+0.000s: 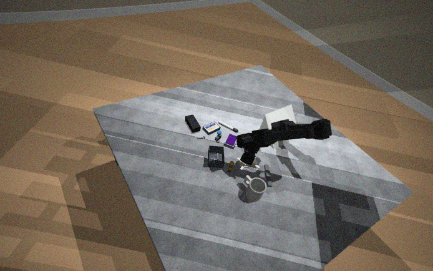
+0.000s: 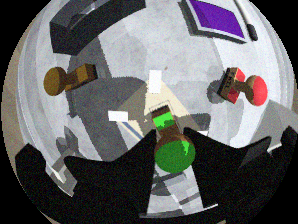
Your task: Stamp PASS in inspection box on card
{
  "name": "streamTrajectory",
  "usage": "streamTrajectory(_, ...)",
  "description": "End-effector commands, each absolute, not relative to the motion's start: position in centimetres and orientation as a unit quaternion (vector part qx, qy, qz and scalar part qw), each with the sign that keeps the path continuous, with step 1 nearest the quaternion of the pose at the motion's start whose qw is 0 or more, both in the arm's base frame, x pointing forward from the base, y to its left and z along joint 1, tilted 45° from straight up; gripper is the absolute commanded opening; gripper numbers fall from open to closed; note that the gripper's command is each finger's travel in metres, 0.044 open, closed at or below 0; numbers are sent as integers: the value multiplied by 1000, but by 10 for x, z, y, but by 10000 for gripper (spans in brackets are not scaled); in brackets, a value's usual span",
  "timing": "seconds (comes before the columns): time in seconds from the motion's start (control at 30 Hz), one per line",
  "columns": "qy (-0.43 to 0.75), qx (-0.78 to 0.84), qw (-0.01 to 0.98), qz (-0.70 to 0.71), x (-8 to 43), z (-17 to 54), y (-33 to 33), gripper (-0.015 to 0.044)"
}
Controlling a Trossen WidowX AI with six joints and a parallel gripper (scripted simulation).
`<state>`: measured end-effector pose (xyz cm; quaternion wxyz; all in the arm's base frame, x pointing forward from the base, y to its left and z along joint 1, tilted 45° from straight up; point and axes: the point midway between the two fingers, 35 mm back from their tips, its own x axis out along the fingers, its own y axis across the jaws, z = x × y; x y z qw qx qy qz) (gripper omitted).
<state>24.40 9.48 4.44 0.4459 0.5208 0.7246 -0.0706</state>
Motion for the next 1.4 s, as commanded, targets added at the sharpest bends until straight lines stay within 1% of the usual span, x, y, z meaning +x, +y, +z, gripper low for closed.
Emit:
streamTrajectory(0.0, 725, 523, 443, -72, 243, 43, 96, 0)
streamTrajectory(1.37, 725, 523, 443, -72, 243, 40, 100, 0)
